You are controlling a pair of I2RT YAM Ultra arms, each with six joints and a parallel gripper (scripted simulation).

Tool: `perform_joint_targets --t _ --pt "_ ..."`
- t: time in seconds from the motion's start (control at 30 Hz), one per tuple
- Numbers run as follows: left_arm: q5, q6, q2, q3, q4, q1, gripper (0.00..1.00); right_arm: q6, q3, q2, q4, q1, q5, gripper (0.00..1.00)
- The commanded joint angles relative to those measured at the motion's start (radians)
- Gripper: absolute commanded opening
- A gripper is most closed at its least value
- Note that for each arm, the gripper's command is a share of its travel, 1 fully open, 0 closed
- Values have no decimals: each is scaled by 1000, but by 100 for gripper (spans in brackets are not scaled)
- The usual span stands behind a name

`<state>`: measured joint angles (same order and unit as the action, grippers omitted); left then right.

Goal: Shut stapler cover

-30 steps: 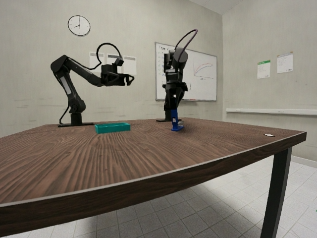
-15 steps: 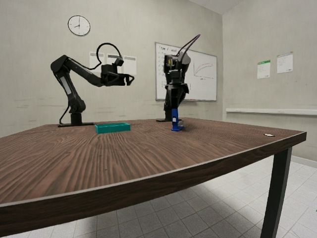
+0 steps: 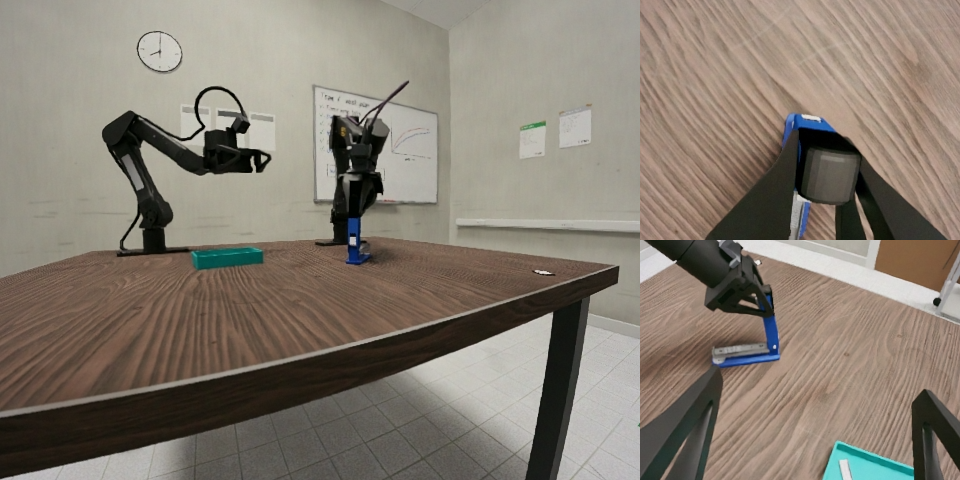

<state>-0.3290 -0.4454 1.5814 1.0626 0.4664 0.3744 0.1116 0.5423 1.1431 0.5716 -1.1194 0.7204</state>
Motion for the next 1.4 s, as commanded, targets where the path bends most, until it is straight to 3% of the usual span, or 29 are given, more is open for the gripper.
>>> perform_joint_targets --t 0.0,0.6,1.03,1.17,1.37 --pt "-50 -3 -48 -56 -89 -25 0 1 34 9 12 -5 11 100" --pt "-198 24 -156 -325 -429 -111 0 1 34 9 12 -5 11 100" --pt "-204 31 -157 -334 -455 -108 0 1 34 9 12 -5 11 100" --pt "-204 31 -157 -334 -455 -108 45 1 34 9 12 -5 11 100" --pt "-208 14 -168 -341 -419 -119 51 1 34 9 12 -5 11 100"
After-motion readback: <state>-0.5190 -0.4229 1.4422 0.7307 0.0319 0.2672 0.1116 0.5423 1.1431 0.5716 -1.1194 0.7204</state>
